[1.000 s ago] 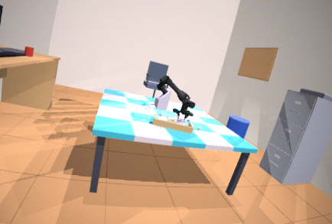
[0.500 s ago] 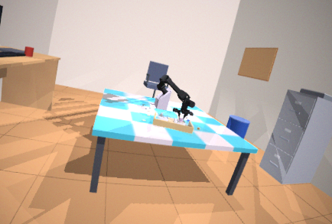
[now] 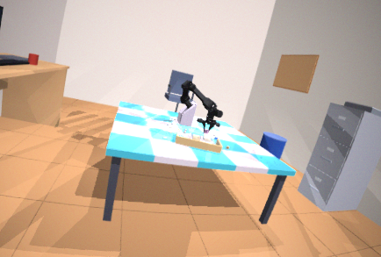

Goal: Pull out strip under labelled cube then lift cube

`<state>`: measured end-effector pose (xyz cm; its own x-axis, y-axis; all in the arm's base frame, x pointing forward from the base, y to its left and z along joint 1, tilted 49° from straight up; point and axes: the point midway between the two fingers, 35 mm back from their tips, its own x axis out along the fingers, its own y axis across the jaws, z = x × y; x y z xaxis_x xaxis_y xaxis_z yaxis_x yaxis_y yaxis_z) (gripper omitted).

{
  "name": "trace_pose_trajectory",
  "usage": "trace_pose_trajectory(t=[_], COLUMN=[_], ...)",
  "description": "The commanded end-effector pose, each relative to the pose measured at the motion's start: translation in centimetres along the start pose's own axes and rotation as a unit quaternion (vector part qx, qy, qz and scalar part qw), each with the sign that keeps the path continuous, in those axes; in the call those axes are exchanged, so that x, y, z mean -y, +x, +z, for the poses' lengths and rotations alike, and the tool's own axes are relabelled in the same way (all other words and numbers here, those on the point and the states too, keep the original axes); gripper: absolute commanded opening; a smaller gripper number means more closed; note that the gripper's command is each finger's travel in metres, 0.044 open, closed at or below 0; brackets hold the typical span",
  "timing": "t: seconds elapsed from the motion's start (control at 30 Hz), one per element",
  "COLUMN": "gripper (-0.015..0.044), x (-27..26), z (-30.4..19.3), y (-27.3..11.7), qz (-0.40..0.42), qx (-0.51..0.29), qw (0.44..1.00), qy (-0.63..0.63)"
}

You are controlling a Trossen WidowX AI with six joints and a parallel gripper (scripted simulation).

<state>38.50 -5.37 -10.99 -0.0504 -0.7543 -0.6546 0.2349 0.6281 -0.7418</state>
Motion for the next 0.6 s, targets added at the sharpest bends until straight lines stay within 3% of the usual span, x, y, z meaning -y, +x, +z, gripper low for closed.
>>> trace_pose_trajectory(t=[0.0,0.57], gripper=[0.0,0.0], x=[0.4,2.0], z=[-1.0,-5.6], y=[-0.4,-0.5], qz=[0.0,0.0], qx=[-0.003,-0.004], qw=[1.0,1.0], qy=[0.001,0.0])
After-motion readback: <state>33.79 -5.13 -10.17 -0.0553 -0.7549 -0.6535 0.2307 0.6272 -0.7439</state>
